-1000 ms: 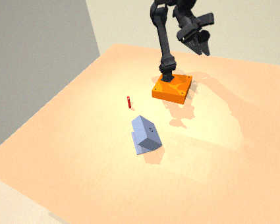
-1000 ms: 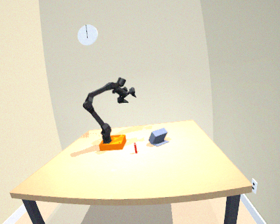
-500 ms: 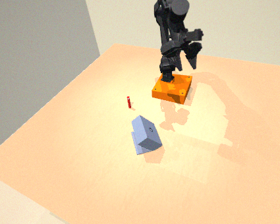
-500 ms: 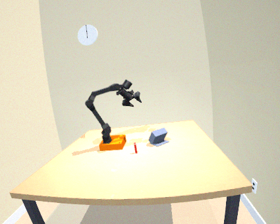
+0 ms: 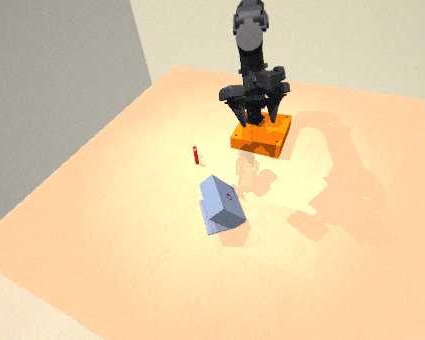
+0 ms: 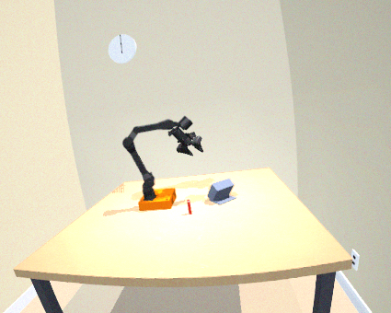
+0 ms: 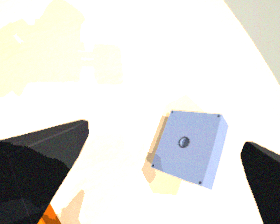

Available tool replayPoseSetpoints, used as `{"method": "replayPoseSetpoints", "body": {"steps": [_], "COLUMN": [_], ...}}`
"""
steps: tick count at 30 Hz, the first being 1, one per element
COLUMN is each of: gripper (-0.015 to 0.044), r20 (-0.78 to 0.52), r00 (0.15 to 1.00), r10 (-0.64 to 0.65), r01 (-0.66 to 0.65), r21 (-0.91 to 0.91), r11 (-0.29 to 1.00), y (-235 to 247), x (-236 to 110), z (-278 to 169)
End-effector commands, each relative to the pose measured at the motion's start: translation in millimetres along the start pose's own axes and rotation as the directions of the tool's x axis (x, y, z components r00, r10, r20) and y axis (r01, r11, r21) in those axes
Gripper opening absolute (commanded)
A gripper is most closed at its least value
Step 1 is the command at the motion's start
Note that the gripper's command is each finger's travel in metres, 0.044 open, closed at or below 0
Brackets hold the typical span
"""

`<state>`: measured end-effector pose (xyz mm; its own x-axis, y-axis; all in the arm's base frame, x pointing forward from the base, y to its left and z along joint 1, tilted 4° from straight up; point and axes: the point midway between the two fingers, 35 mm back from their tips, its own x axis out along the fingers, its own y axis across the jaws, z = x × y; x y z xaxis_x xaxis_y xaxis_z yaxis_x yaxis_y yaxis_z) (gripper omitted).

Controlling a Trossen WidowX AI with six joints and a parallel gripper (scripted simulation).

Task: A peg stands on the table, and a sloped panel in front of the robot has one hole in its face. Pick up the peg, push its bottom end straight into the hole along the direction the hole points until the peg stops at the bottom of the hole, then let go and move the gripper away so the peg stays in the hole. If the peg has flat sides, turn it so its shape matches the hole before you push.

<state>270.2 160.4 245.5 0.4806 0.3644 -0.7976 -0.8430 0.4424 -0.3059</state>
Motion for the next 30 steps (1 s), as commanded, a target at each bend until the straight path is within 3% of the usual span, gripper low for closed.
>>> {"method": "replayPoseSetpoints", "body": {"steps": [1,30], "gripper": [0.044,0.044], "r20": [-0.055,-0.384], "r00": [0.998,0.923], "r10": [-0.005,0.031], "r01": [0.008,0.167], "r21": [0.061,0.471], "r11": [0.998,0.866], "y": [-10,-71], "x": [10,41], "z": [-15,-139]}}
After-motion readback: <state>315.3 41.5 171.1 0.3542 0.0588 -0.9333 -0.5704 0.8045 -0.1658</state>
